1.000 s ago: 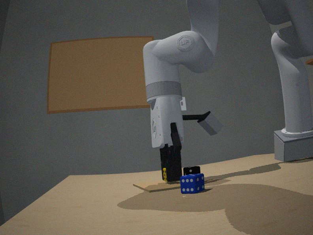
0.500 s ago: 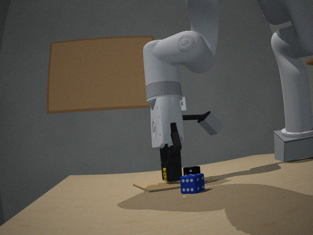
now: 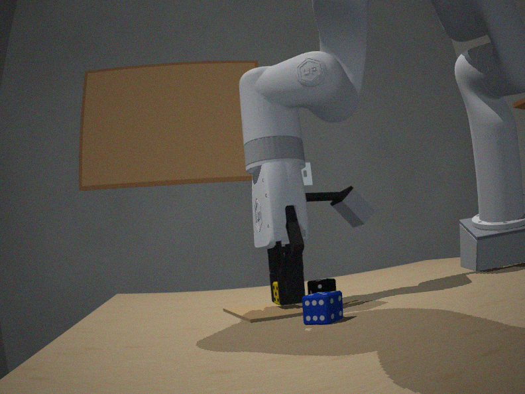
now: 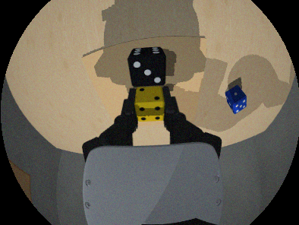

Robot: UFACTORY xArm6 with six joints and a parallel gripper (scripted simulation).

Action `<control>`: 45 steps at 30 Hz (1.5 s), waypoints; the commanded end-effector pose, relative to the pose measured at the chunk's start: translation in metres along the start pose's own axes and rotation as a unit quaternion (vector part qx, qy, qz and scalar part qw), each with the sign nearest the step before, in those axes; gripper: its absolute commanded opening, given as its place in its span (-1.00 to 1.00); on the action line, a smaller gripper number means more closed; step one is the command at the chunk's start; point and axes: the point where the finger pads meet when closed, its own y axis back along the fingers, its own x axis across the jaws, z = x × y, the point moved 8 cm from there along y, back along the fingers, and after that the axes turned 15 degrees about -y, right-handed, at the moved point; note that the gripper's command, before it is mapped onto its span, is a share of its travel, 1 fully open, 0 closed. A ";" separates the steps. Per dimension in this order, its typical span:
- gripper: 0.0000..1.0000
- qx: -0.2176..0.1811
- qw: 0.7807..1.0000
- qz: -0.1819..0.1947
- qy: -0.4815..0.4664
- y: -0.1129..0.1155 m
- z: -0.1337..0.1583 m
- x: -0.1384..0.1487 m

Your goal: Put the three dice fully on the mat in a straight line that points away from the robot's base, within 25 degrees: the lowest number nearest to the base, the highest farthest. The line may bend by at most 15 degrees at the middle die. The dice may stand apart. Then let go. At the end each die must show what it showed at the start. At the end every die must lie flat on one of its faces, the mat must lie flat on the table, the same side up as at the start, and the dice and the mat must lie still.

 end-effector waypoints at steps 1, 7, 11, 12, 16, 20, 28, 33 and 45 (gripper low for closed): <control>-0.47 -0.002 1.000 0.000 0.000 0.001 0.001 0.000; -0.47 -0.002 1.000 0.000 0.000 0.001 0.001 0.000; -0.47 -0.002 1.000 0.000 0.000 0.001 0.001 0.000; -0.47 -0.002 1.000 0.000 0.000 0.001 0.001 0.000; -0.47 -0.002 1.000 0.000 0.000 0.001 0.001 0.000; -0.47 -0.002 1.000 0.000 0.000 0.001 0.001 0.000; -0.47 -0.002 1.000 0.000 0.000 0.000 0.001 0.000; -0.47 -0.002 1.000 0.000 0.000 -0.002 0.001 0.000; -0.47 -0.002 1.000 0.000 0.000 -0.003 0.001 0.000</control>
